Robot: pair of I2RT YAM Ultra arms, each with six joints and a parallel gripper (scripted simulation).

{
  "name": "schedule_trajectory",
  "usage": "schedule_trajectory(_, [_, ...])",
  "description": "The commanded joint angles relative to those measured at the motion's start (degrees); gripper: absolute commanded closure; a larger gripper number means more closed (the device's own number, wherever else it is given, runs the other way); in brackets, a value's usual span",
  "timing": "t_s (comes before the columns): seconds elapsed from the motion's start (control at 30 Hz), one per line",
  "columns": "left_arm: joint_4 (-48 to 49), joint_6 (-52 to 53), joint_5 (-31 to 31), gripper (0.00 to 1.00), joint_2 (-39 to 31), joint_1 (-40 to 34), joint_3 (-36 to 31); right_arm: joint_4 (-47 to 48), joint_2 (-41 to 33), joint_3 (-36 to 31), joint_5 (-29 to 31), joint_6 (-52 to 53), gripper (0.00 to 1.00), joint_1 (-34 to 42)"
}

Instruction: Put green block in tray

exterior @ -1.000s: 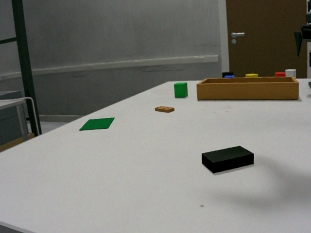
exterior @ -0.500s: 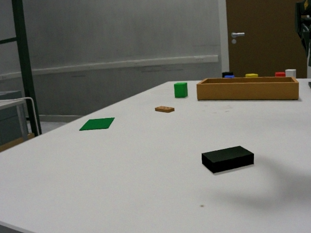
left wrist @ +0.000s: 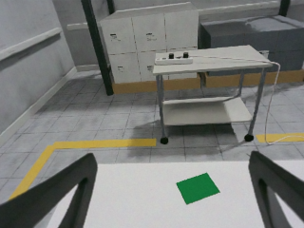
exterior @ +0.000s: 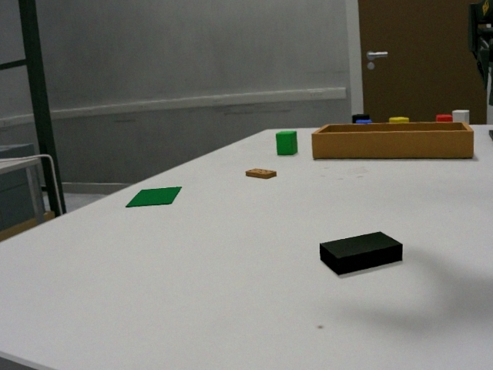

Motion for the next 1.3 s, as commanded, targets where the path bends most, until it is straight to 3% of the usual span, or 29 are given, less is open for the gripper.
schedule_trajectory(0.0, [0.31, -0.08, 0.09, 0.00, -0.34, -0.01, 0.46, 2.01, 0.10, 0.24, 1.01, 0.75, 0.00, -3.11])
schedule_trajectory(0.2, [0.31, -0.08, 0.09, 0.00, -0.34, -0.01, 0.46, 2.56, 1.45, 0.75, 1.76, 1.63, 0.00, -14.70])
schedule_trajectory(0.27, [0.31, -0.08, 0.09, 0.00, -0.34, -0.01, 0.46, 2.56, 1.45, 0.75, 1.76, 1.63, 0.00, -14.70])
schedule_trajectory(0.77, [0.31, -0.08, 0.09, 0.00, -0.34, -0.01, 0.46, 5.23, 4.35, 1.21, 1.36, 0.96, 0.00, -51.27])
schedule_trajectory(0.83, [0.31, -0.08, 0.09, 0.00, -0.34, -0.01, 0.46, 5.23, 4.35, 1.21, 1.36, 0.96, 0.00, -51.27])
schedule_trajectory(1.27, [0.31, -0.08, 0.09, 0.00, -0.34, -0.01, 0.46, 8.11, 7.26, 1.29, 0.66, -0.18, 0.00, -85.55])
